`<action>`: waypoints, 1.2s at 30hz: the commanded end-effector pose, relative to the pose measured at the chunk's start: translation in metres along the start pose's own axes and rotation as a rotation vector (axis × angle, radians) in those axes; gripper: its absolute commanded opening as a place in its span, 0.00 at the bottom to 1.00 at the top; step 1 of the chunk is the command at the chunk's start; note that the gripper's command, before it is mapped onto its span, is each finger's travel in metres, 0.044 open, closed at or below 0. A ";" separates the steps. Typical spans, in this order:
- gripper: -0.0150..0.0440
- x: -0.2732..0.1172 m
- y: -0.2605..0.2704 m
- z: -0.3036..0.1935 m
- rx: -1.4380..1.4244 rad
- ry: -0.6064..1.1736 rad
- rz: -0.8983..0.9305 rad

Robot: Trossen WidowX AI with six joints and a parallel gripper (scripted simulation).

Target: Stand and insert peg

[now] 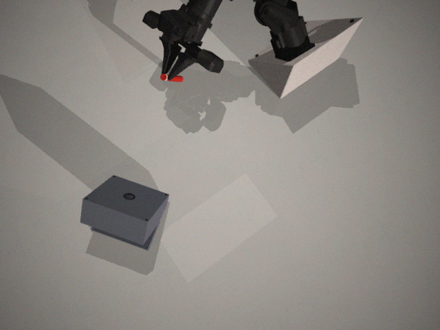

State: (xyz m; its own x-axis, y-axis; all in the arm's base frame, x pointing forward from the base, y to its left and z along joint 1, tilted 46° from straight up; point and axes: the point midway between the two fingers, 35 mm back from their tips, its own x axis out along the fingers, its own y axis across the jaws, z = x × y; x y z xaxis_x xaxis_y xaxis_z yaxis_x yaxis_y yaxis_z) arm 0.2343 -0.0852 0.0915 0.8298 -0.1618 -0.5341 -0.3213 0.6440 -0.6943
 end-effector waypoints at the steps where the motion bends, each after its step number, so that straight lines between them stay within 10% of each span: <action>1: 0.34 -0.004 0.000 -0.001 -0.005 -0.044 -0.006; 36: 0.34 -0.022 0.001 -0.016 -0.010 -0.346 -0.003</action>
State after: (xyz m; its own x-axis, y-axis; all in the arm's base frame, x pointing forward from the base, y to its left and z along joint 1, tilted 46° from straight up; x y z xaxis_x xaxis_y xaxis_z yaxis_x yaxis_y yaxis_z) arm 0.2112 -0.0924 0.0954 0.9307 0.0746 -0.3582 -0.3212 0.6350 -0.7025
